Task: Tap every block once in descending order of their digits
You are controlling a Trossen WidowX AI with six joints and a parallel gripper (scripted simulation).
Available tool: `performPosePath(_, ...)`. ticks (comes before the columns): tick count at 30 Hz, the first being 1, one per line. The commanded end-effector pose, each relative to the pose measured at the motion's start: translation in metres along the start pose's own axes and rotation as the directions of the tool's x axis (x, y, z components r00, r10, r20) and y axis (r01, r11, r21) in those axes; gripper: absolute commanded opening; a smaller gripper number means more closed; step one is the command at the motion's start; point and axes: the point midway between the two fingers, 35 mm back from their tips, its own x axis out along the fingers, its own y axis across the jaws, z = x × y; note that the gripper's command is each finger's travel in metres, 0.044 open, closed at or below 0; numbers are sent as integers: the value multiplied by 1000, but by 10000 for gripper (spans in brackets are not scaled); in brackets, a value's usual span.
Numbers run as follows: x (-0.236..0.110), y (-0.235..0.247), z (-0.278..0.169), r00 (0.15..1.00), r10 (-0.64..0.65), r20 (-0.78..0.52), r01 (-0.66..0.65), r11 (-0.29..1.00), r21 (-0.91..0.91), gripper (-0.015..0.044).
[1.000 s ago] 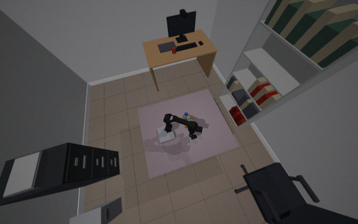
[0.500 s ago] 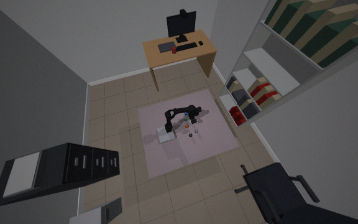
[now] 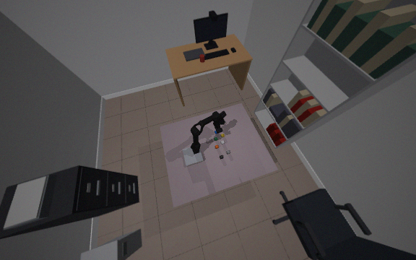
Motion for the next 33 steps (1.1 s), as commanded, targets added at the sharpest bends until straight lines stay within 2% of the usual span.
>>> performPosePath(1,25,5,1,1000,-1,-8,1,1000,10,20)
performPosePath(5,79,4,-2,1000,-1,-8,1,1000,10,20)
performPosePath(33,111,4,-3,1000,-1,-8,1,1000,10,20)
